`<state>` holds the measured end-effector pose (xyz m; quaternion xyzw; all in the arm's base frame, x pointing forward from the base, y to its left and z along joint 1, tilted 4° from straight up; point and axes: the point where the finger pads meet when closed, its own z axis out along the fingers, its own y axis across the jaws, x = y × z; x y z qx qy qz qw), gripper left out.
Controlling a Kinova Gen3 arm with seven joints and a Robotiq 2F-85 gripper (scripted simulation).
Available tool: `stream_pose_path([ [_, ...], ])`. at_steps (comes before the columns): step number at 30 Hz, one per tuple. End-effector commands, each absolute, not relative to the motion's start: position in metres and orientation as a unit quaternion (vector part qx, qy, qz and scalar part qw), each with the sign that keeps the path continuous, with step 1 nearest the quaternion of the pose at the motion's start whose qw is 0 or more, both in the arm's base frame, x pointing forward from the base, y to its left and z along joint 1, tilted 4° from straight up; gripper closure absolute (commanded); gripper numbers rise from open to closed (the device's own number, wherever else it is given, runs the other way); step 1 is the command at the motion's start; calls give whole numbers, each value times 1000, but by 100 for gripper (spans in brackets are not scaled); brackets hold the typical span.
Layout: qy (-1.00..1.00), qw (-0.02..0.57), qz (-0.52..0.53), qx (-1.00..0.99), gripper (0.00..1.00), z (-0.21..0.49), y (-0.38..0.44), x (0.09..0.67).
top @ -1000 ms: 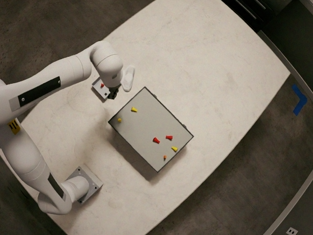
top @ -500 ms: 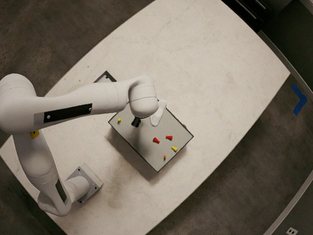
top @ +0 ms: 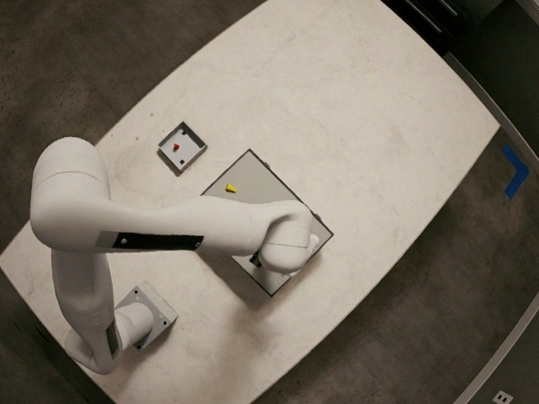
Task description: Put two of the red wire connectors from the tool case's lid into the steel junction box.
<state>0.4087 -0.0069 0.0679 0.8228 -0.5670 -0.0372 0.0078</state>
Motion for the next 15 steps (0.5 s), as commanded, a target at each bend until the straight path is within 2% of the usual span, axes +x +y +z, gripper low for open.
stream_pose_path([
  [1, -573, 7, -38, 819, 63, 67, -14, 409],
  [7, -573, 7, -38, 819, 63, 65, -13, 409],
  [15, -573, 8, -38, 819, 63, 28, -12, 407],
])
